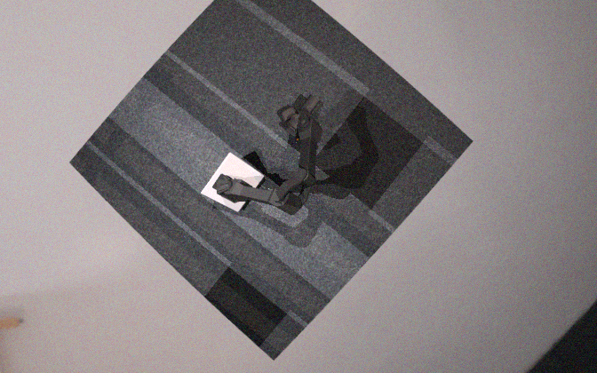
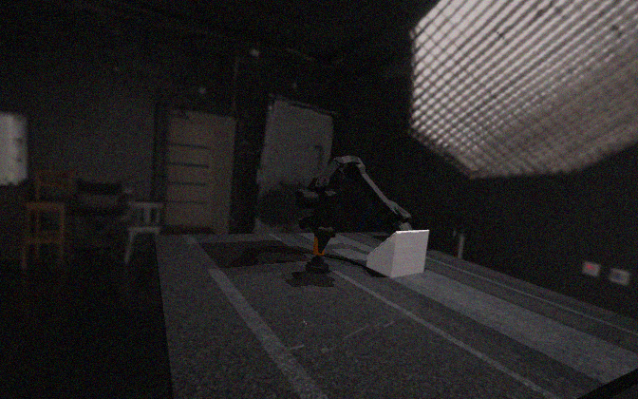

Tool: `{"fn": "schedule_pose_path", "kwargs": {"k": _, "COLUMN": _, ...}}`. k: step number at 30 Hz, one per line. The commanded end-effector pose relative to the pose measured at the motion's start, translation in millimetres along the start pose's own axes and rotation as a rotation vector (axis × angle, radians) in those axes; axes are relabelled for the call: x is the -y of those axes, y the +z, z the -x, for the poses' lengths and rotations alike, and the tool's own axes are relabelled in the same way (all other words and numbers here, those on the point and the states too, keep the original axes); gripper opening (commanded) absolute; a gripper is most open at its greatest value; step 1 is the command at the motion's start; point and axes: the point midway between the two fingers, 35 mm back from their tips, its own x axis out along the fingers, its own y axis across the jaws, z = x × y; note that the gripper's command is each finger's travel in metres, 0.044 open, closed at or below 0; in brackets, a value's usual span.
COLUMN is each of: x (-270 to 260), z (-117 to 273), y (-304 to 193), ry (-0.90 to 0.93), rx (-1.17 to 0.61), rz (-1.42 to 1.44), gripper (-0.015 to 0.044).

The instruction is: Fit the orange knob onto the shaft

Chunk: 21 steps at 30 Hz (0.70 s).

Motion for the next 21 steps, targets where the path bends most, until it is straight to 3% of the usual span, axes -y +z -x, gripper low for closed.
{"fn": "schedule_pose_path", "kwargs": {"k": 1, "x": -0.3, "z": 1.9, "y": 0.6, "ry": -0.001, "rx": 0.002, "rz": -0.004, "gripper": 0.0}}
{"fn": "schedule_pose_path", "kwargs": {"k": 11, "x": 0.5, "z": 3.3, "y": 2.4, "ry": 0.0, "rx": 0.002, "rz": -0.203, "gripper": 0.0}}
{"fn": "schedule_pose_path", "kwargs": {"k": 21, "x": -0.3, "z": 1.6, "y": 0.0, "ry": -0.001, "rx": 0.002, "rz": -0.213, "gripper": 0.0}}
